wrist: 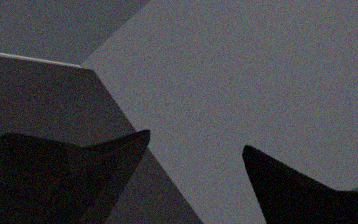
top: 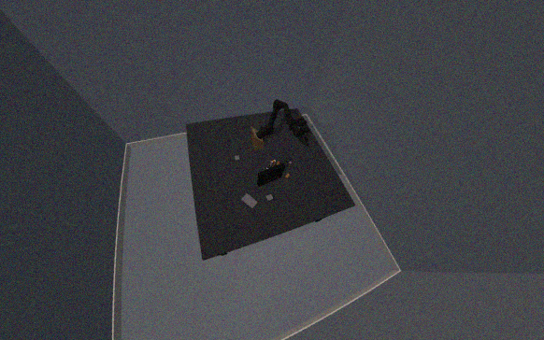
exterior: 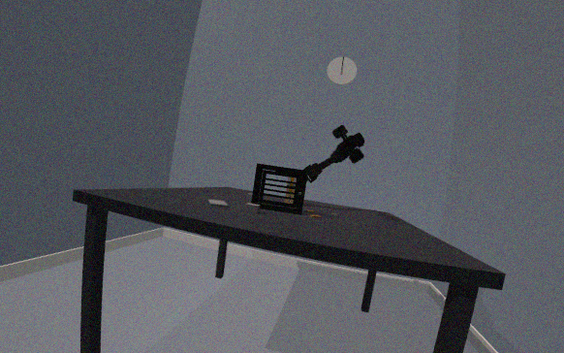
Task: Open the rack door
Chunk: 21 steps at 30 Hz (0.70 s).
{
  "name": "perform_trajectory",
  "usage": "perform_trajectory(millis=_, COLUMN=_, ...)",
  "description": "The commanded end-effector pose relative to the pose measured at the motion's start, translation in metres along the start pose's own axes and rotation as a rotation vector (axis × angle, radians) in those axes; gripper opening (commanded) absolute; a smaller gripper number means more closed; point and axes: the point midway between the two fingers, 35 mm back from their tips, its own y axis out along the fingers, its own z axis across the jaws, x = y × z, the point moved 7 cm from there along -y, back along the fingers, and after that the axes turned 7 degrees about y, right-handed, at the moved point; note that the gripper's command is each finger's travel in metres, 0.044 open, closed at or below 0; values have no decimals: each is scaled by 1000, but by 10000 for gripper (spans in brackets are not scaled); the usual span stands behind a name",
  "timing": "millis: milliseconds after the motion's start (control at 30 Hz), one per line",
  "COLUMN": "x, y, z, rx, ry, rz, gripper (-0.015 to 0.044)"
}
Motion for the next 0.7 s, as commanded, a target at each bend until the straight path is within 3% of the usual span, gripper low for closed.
perform_trajectory(millis=0, x=0, y=0, z=0, rx=0, ry=-1, rz=2, gripper=374)
perform_trajectory(millis=100, x=-4, y=5, z=-2, rx=-3, ry=-13, rz=37, gripper=295)
perform_trajectory(millis=667, x=-57, y=50, z=-31, rx=25, ry=-127, rz=505, gripper=295)
